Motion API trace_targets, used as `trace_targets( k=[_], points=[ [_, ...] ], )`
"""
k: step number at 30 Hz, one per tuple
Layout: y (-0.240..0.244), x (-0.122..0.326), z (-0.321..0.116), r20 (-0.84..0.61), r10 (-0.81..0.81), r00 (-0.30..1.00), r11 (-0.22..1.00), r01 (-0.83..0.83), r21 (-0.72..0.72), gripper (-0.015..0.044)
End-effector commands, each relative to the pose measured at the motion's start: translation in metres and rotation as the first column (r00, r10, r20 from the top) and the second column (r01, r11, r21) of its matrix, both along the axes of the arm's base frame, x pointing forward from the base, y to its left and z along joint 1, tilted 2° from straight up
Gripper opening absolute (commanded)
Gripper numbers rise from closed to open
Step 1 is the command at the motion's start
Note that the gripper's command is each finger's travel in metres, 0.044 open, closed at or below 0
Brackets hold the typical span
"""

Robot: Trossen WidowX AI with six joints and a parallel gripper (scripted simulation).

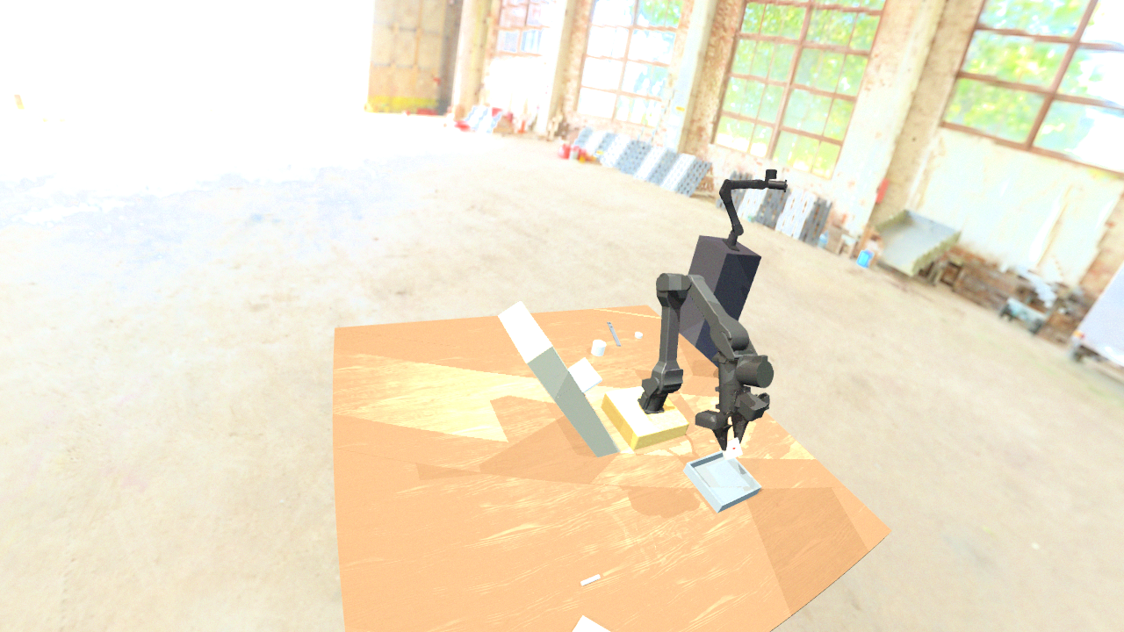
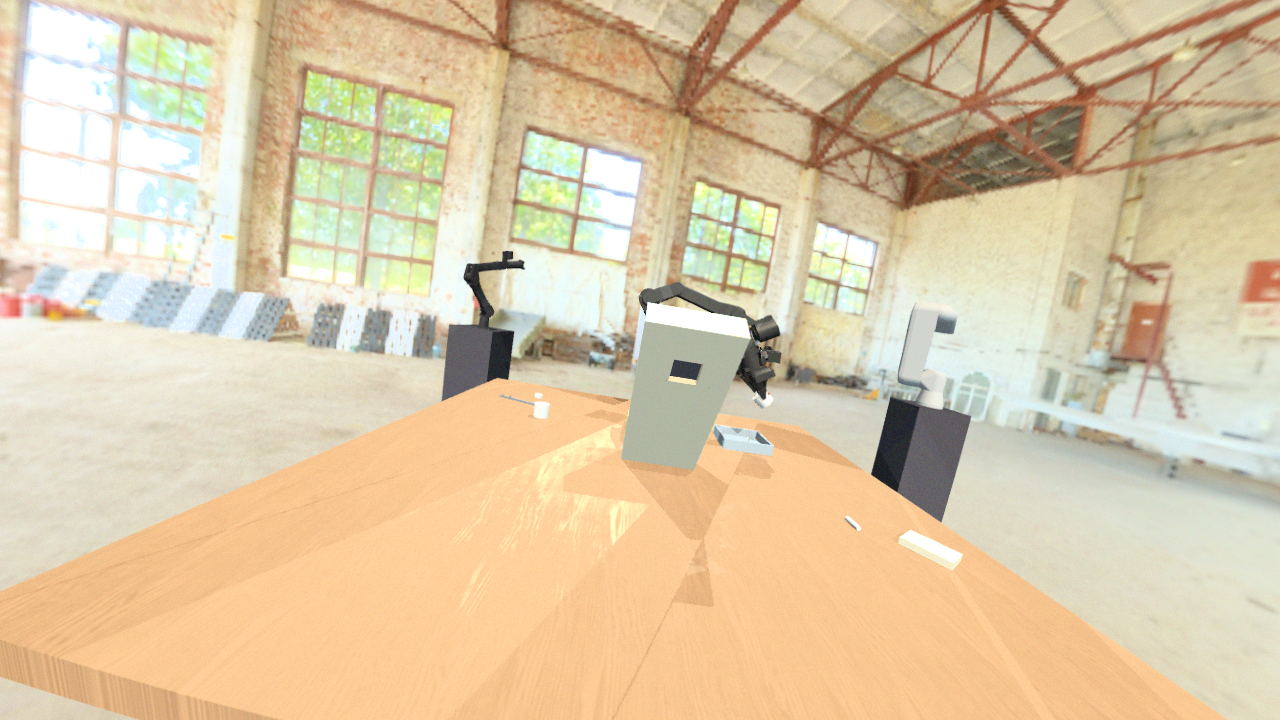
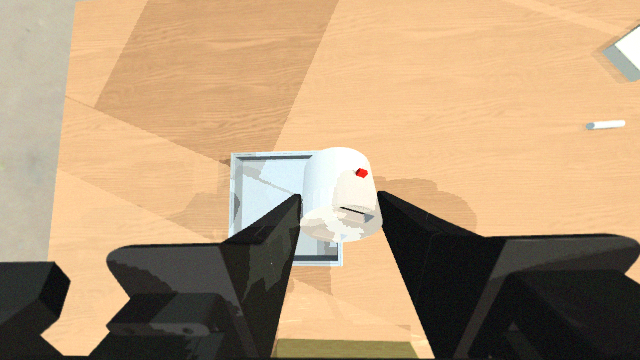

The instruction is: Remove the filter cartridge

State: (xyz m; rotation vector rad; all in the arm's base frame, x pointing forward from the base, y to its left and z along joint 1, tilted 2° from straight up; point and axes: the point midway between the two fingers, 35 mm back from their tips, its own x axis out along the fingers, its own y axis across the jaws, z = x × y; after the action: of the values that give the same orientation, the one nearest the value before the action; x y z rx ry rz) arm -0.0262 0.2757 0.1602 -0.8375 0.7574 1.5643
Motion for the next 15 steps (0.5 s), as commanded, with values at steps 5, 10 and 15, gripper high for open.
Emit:
trace_targets(
  k=[5, 10, 15],
  points=[
    [-0.007, -0.034, -0.026, 0.005, 0.120, 0.993, 0.993, -0.120, 0.008, 0.0000],
    [-0.015, -0.056, -0.044, 0.006, 0.203, 0.979, 0.979, -0.203, 0.010, 0.0000],
    [-0.018, -0.063, -0.052, 0.007, 0.227, 0.974, 0.974, -0.227, 0.011, 0.0000]
  ],
)
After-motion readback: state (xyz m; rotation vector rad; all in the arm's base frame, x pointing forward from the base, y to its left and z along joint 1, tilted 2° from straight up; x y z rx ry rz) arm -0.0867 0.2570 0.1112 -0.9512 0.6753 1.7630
